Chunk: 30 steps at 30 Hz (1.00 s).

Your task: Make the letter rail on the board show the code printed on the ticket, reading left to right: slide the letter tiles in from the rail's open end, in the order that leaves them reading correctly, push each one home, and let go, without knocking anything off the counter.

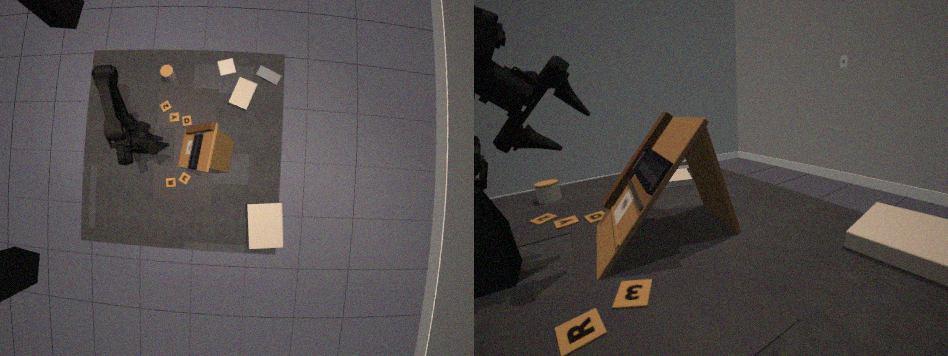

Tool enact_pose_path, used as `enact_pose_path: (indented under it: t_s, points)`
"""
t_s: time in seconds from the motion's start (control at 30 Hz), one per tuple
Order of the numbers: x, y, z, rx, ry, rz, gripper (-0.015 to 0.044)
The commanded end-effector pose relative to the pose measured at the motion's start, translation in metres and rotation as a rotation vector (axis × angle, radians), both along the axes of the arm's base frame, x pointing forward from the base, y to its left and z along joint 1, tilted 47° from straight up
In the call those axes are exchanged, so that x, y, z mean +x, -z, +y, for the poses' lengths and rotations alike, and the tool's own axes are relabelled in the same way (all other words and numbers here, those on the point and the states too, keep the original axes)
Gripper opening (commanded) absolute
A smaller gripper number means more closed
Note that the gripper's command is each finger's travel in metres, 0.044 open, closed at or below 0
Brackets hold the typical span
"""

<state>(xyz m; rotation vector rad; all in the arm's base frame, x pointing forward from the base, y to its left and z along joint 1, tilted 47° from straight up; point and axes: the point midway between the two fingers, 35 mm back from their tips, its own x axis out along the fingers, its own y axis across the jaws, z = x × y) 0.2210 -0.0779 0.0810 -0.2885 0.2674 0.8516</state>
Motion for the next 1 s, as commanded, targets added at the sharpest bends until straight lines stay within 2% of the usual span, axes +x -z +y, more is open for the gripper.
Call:
enact_pose_path:
  t_s: [0.0, 0.63, 0.8, 0.97]
  points:
    - [0.009, -0.013, -0.034, -0.125, -0.027, -0.291, 0.0440]
    - [0.009, -0.013, -0.034, -0.125, -0.027, -0.291, 0.0440]
    - [0.001, 0.001, -0.060, -0.127, -0.027, -0.290, 0.0440]
    - [0.000, 0.002, -0.062, -0.127, -0.027, -0.290, 0.0440]
